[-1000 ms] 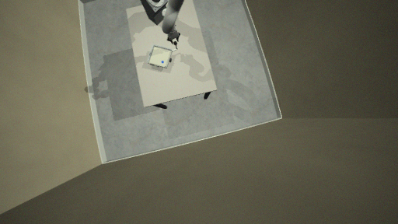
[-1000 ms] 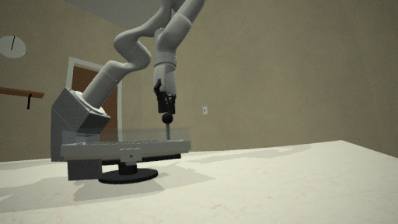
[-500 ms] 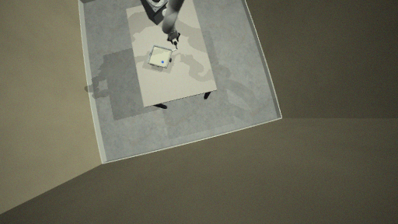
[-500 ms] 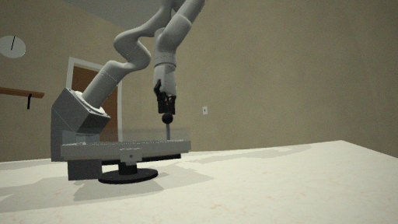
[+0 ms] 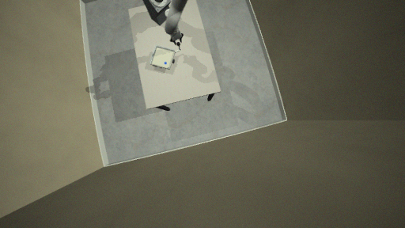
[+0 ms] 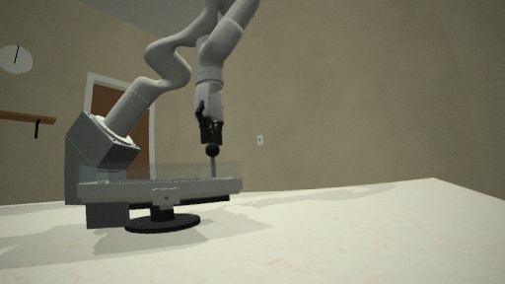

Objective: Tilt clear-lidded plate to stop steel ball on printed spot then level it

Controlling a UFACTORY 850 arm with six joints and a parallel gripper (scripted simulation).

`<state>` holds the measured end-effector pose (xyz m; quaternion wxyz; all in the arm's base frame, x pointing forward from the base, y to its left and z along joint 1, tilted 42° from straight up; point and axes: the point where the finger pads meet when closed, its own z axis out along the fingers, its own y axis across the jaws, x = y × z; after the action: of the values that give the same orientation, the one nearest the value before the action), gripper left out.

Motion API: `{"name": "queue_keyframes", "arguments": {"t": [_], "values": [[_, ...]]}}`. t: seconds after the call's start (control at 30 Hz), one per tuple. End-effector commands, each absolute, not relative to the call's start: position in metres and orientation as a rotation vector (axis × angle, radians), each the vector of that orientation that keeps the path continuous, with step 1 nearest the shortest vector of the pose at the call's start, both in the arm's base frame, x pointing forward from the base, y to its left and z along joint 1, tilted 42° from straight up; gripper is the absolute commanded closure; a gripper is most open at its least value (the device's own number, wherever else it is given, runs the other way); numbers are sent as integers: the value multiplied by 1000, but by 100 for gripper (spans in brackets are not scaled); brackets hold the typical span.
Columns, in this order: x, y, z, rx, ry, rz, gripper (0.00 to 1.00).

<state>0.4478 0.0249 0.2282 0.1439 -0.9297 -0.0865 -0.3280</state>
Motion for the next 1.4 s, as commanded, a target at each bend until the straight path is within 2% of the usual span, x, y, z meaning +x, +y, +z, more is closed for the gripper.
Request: {"name": "queue_keyframes", "arguments": {"t": [0.0, 1.37], "values": [[448, 25, 228, -2680, -250, -947, 39], [464, 34, 208, -2680, -250, -947, 39]]}}
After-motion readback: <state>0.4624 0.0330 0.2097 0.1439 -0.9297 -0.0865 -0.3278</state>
